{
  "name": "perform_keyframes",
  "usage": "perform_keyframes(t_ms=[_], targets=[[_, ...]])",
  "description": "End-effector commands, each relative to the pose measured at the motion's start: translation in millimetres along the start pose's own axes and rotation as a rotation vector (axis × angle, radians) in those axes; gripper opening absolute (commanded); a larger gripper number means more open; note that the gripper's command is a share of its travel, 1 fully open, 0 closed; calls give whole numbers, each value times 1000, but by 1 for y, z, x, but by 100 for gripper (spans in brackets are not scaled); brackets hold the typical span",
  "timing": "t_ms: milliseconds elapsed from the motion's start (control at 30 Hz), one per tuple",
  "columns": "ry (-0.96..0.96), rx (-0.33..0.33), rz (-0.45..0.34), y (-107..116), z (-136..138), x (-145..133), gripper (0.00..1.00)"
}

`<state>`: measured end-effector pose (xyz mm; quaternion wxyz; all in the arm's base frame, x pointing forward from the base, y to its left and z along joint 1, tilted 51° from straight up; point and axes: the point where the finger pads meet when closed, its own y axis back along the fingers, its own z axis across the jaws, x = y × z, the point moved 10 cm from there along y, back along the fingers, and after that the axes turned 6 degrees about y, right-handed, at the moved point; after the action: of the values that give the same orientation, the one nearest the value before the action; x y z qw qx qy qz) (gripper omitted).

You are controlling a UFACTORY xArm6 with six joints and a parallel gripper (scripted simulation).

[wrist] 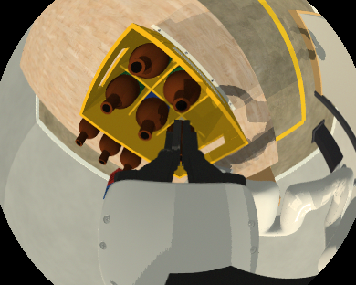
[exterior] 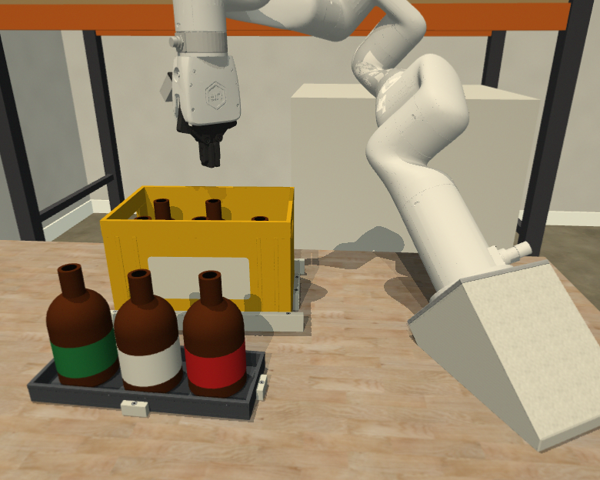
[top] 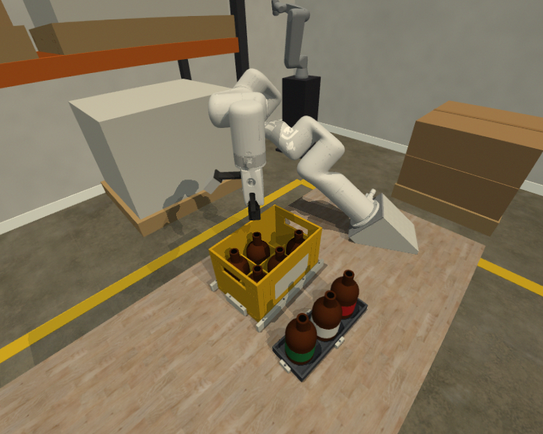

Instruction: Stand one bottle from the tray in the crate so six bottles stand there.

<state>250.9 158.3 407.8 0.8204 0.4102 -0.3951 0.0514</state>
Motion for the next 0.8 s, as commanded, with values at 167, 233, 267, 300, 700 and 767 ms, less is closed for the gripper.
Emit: perform_keyframes(t_ms=[167, 233, 267, 300, 700, 767], targets=[[-41, 9, 3, 12, -84, -32, 0], [-41, 9, 3, 12, -84, -32, 0], [-51, 9, 2, 14, -112, -47, 0], [-61, 9, 1, 13, -120, -55, 0], [-101, 3, -3, 2, -222, -137, 65], [-101, 3, -3, 1, -231, -143, 65]])
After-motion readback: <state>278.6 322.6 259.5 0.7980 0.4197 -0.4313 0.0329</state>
